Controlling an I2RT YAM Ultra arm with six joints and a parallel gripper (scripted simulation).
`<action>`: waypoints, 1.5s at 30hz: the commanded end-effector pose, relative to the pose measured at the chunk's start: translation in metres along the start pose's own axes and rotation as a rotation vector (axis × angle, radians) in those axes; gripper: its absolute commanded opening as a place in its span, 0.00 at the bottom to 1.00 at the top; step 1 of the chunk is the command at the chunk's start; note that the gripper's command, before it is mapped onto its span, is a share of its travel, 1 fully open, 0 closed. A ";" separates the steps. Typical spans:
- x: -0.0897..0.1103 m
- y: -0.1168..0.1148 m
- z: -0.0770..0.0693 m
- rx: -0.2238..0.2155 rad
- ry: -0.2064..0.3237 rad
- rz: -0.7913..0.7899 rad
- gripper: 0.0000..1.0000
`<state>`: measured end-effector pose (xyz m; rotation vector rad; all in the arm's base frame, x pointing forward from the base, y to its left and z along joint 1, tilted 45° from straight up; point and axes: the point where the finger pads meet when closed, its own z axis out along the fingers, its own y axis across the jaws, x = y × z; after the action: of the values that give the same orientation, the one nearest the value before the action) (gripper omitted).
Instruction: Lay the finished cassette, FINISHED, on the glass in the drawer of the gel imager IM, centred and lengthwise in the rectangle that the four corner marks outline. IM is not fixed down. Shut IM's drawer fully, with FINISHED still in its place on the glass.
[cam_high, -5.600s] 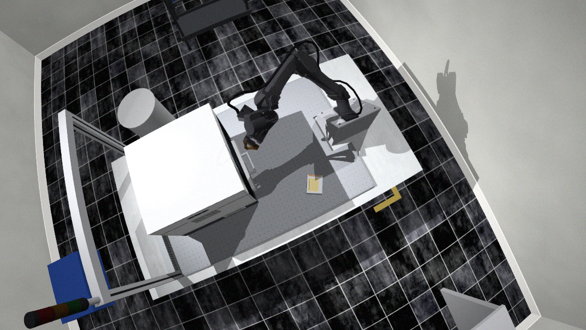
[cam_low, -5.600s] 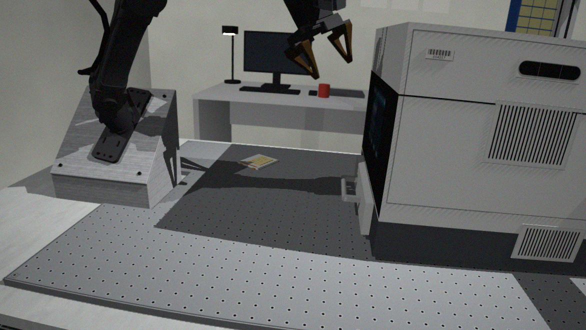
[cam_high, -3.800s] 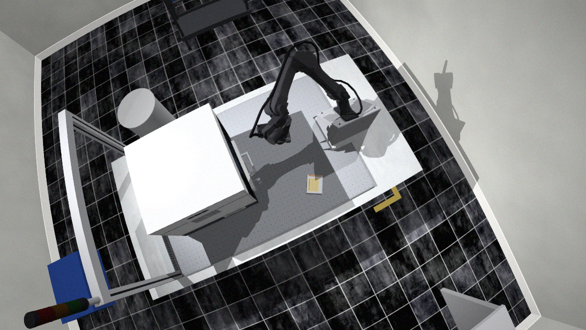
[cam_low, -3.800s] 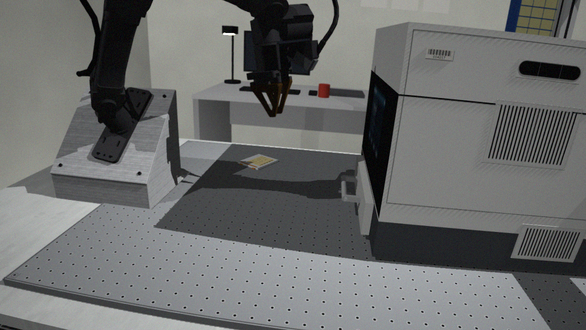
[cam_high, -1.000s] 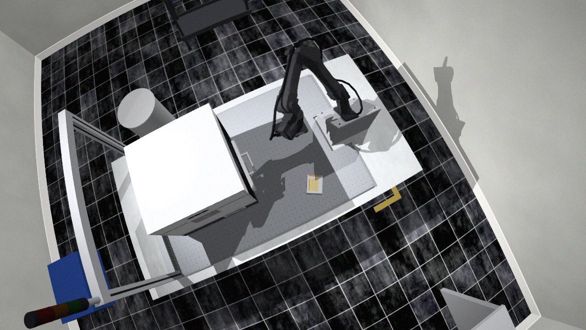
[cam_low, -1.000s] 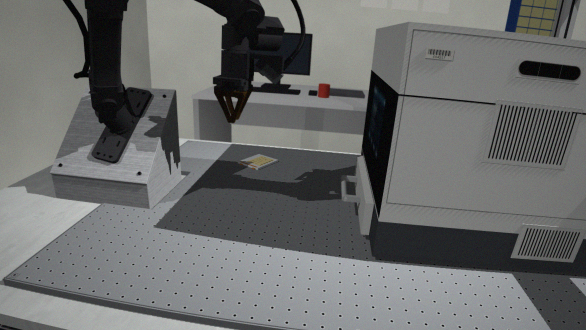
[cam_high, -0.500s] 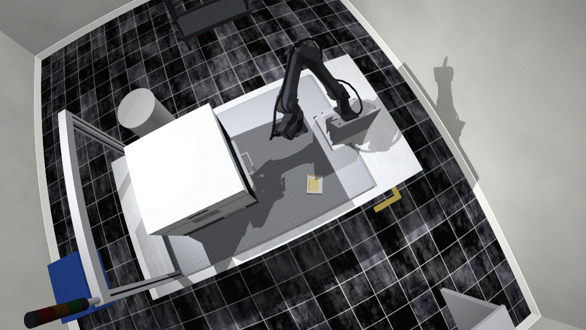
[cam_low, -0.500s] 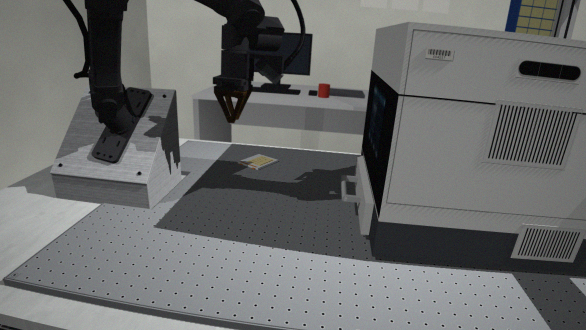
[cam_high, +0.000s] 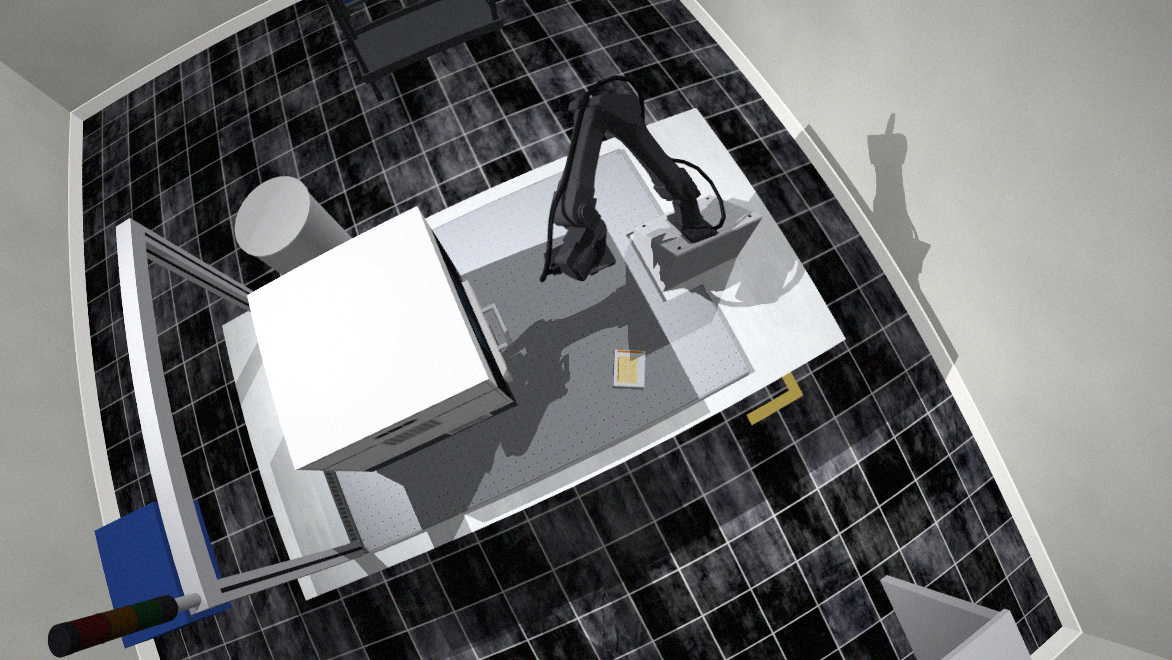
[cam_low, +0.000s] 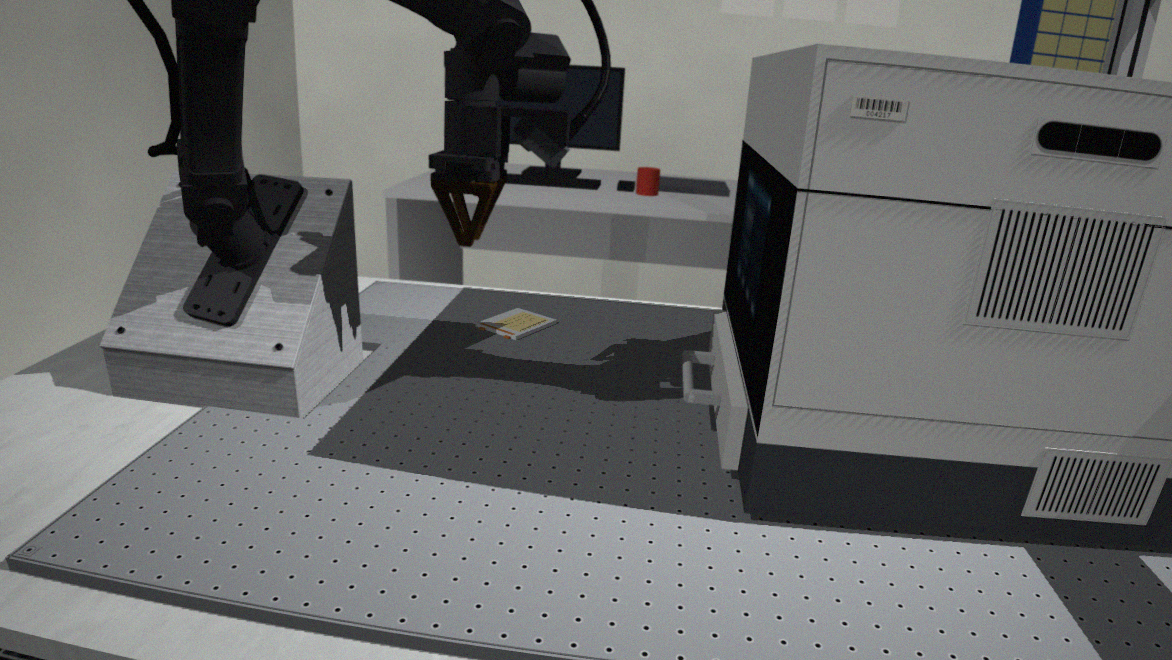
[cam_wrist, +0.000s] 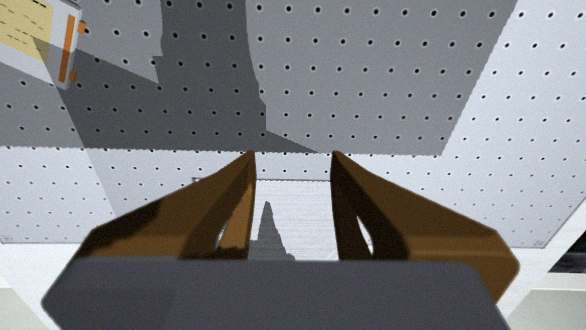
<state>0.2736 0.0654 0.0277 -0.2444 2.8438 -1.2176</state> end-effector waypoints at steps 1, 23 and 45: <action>-0.022 0.002 -0.001 0.016 -0.063 -0.044 0.35; -0.098 -0.011 0.038 0.260 -0.279 -0.586 0.35; -0.186 -0.008 0.086 0.492 -0.511 -1.182 0.35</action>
<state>0.4449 0.0171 -0.0130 -1.7547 2.1624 -1.6158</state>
